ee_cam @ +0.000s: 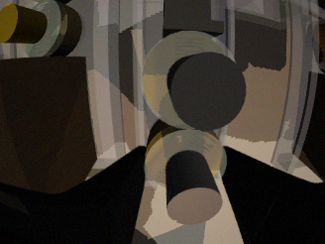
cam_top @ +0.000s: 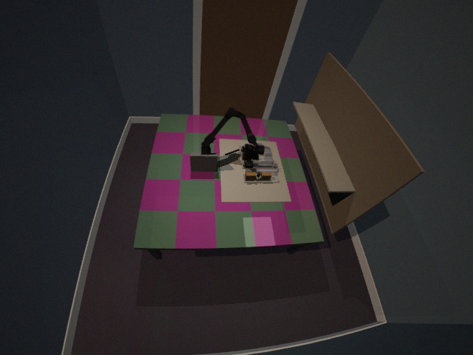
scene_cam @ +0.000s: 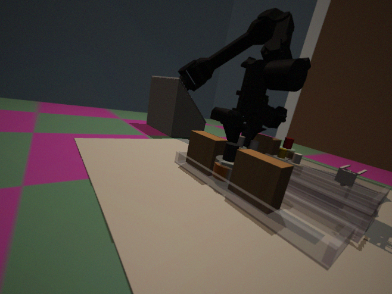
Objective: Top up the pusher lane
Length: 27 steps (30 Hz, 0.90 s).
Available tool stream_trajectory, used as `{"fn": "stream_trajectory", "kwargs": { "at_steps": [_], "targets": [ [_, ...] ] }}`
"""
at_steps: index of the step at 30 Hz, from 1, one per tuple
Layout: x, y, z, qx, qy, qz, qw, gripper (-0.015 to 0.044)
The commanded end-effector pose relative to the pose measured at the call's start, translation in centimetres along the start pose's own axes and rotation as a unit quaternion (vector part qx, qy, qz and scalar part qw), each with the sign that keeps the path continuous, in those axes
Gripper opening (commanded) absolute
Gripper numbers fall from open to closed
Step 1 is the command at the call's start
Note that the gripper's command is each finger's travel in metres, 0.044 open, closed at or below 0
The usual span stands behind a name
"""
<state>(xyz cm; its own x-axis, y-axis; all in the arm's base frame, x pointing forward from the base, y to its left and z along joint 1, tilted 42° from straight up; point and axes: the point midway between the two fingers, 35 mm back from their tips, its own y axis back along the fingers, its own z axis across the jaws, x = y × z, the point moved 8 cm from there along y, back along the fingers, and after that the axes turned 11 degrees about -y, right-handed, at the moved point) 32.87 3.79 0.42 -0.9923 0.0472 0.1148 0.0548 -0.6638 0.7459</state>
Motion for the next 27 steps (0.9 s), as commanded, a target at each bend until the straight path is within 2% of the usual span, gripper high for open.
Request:
{"fn": "stream_trajectory", "kwargs": {
  "at_steps": [1, 27],
  "targets": [
    [-0.05, -0.03, 0.13, -0.003, 0.004, -0.003, 1.000, 0.0000],
    [0.52, -0.02, -0.16, -0.003, 0.004, -0.003, 1.000, 0.0000]
  ]
}}
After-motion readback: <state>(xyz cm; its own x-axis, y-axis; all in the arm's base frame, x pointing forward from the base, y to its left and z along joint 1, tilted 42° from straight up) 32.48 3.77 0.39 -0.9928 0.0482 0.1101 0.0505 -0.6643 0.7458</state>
